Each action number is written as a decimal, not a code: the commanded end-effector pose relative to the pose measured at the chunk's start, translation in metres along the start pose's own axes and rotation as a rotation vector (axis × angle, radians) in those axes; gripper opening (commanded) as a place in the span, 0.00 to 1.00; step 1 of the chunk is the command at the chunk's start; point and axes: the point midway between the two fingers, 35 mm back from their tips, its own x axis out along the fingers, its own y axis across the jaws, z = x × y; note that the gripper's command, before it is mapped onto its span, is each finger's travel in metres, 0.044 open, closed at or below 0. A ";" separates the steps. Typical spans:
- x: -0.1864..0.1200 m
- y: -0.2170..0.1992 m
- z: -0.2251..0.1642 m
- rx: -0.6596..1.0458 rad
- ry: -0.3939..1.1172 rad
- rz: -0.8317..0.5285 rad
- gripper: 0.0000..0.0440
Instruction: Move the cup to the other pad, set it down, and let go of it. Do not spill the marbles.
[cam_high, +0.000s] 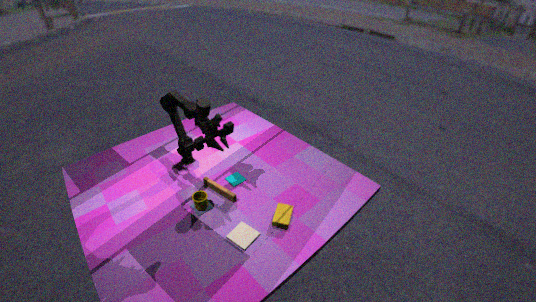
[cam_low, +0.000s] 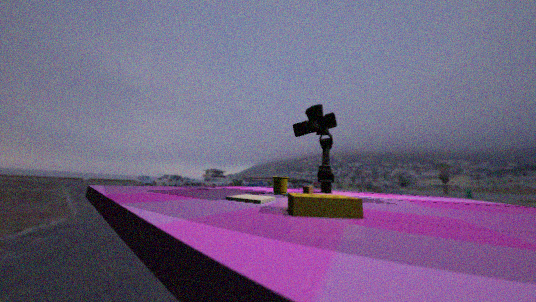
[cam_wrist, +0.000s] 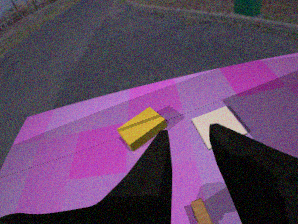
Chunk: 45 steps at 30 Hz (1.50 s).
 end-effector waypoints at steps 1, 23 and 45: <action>0.005 0.002 -0.004 0.023 0.051 -0.005 0.25; 0.027 0.008 -0.032 0.103 0.410 -0.066 0.29; 0.034 -0.009 -0.069 0.046 0.768 -0.168 0.29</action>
